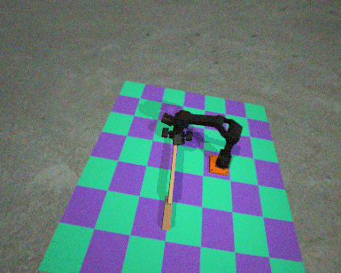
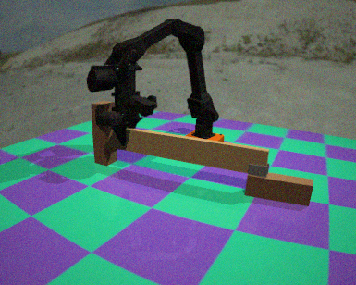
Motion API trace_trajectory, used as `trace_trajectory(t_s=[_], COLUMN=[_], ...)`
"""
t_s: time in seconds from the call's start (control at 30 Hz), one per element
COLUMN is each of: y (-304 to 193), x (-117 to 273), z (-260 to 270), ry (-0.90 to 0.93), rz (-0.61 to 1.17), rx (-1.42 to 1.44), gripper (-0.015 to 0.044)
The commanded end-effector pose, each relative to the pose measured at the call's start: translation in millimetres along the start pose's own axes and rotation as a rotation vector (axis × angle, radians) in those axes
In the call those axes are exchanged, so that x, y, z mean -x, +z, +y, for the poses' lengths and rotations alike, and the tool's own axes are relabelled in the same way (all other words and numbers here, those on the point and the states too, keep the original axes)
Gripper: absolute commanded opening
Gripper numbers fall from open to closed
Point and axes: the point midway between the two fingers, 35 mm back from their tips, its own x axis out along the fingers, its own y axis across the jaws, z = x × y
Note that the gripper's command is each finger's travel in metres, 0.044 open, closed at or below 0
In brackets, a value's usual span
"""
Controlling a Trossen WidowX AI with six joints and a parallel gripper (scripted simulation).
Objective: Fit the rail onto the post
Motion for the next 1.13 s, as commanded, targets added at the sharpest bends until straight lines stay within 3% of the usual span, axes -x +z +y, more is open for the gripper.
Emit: trace_trajectory(t_s=[0.0, 0.3, 0.47, 0.63, 1.1], y=[0.2, 0.2, 1.8, 30.5, 30.5], x=[-0.4, -0.4, 1.2, 29.4, 29.4], z=[0.2, 0.2, 0.1, 0.5, 0.5], ry=[0.001, 0.001, 0.001, -0.004, -0.004], rz=[0.0, 0.0, 0.0, 0.001, 0.001], rx=[0.0, 0.0, 0.0, 0.001, 0.001], gripper=[0.021, 0.044, 0.044, 0.044, 0.044])
